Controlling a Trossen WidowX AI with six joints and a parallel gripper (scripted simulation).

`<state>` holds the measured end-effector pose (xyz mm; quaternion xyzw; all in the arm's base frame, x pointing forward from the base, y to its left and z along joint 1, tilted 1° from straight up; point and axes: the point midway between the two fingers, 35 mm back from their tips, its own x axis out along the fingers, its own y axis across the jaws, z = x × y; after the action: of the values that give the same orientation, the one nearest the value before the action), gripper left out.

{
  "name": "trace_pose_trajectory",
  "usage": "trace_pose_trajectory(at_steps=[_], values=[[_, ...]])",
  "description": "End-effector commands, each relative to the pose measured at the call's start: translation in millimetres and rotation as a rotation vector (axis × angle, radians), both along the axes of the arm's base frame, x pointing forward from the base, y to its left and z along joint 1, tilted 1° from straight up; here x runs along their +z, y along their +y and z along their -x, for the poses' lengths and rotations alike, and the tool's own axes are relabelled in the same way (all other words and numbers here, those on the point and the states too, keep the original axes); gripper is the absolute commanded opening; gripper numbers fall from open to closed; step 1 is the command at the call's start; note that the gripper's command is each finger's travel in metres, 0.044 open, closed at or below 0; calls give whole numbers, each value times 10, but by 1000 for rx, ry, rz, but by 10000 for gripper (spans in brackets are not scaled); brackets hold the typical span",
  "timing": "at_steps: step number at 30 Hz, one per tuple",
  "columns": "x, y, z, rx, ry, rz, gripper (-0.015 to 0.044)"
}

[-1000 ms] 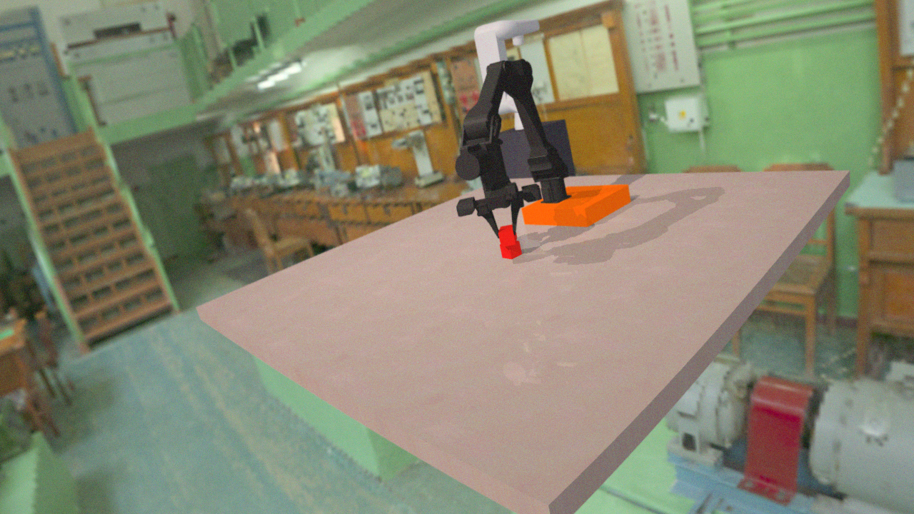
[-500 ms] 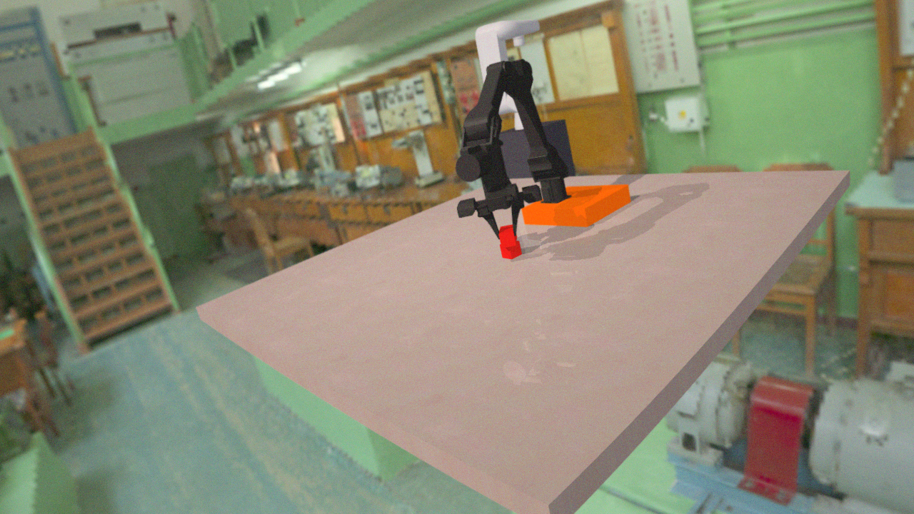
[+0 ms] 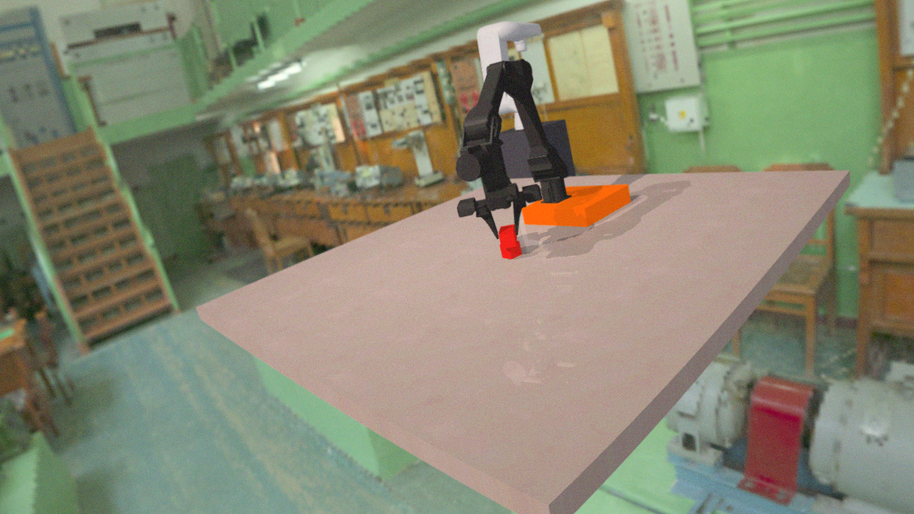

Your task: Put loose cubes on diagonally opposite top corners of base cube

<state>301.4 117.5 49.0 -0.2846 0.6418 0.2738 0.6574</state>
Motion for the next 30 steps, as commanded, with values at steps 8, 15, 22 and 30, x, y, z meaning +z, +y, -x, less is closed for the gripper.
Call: trace_pose_trajectory(at_steps=[8,15,22,30], values=[[175,5,-4,0,-4,-2,205],[277,6,-2,0,-4,-2,205],[378,7,1,0,-4,-2,205],[495,7,5,0,-4,-2,205]])
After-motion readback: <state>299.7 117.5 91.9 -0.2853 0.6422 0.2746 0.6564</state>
